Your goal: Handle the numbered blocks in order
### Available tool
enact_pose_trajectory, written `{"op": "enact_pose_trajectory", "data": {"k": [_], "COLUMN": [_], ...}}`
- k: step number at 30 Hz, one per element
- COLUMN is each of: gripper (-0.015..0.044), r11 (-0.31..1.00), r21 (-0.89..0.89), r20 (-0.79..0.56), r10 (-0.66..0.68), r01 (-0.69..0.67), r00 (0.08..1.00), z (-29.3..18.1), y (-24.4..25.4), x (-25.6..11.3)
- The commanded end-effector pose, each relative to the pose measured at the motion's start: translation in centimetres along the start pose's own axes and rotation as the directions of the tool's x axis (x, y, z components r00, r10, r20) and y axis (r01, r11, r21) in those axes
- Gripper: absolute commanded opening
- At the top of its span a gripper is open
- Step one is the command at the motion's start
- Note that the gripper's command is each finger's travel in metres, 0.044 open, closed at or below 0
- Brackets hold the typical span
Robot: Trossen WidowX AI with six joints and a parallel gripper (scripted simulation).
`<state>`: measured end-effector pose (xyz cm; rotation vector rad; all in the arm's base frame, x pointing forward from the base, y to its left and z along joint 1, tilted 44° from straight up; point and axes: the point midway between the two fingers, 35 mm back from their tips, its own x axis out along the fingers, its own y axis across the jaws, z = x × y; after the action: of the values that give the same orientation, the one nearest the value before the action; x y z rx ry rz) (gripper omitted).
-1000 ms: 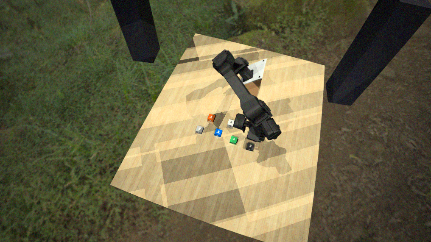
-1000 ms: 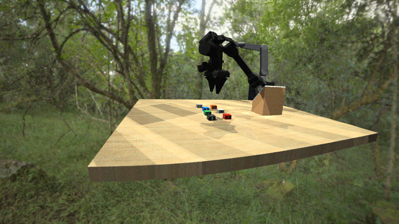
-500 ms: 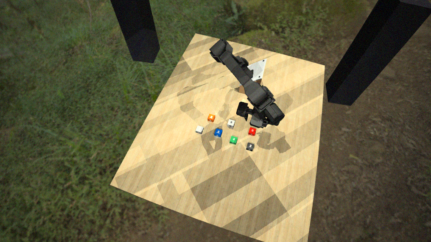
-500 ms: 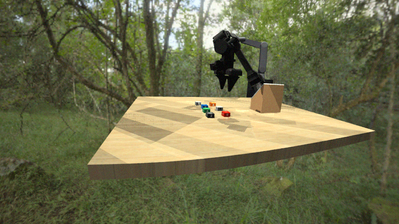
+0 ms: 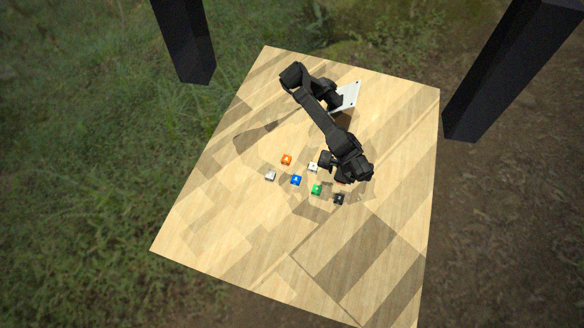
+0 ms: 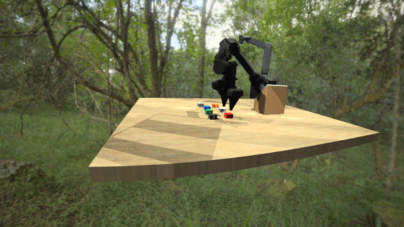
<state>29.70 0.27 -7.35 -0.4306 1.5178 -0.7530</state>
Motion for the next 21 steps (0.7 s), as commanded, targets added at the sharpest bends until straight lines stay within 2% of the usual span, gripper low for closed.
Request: {"op": "enact_pose_trajectory", "data": {"k": [1, 21], "gripper": [0.0400, 0.0400], "r11": [1.000, 1.000], "r21": [-0.009, -0.009], "r20": [-0.001, -0.001], "r10": [-0.005, -0.007], "r01": [0.005, 0.007], "r00": [1.000, 1.000], "z": [-0.2, -0.2], "y": [-0.1, -0.2], "x": [0.7, 3.6]}}
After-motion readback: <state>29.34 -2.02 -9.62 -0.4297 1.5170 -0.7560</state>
